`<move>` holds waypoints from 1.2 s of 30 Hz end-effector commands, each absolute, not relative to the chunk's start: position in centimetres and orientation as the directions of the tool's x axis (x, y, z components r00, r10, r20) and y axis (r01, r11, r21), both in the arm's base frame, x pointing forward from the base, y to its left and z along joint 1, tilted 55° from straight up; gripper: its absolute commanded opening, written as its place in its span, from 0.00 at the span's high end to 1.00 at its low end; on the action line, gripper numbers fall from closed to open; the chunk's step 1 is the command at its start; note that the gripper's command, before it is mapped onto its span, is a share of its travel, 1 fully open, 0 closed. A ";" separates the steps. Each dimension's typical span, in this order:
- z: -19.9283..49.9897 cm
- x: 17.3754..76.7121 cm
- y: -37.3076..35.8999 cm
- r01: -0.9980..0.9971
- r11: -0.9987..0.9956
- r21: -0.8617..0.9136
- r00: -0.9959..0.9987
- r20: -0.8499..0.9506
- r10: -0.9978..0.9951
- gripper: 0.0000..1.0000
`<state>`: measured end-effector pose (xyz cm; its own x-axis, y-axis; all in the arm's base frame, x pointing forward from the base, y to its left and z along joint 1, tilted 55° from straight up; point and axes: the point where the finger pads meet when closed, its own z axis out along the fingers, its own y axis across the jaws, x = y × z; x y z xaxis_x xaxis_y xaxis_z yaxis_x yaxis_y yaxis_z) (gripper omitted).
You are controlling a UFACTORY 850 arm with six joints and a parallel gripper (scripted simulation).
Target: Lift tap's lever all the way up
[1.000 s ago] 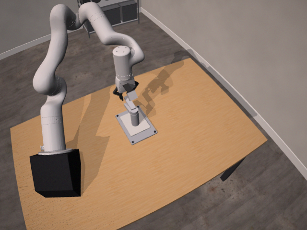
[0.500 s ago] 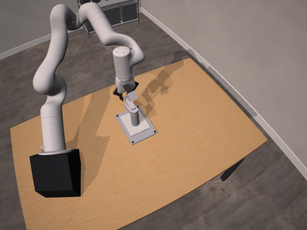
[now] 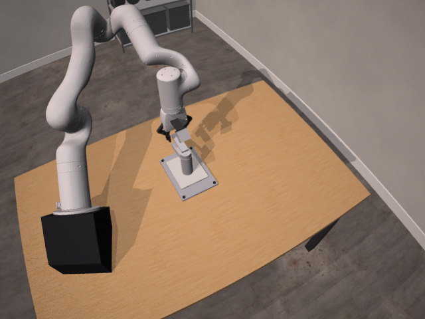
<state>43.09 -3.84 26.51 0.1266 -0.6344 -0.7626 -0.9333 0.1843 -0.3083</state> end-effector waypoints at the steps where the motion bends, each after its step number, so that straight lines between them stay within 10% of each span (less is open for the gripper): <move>1: 26.4 43.2 -3.7 -0.933 0.185 -0.309 0.127 -0.762 -0.635 0.32; 36: 25.3 43.8 -2.3 -0.933 0.185 -0.309 0.127 -0.762 -0.635 0.32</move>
<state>43.81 -2.26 25.30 0.1266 -0.6345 -0.7625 -0.9332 0.1844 -0.3084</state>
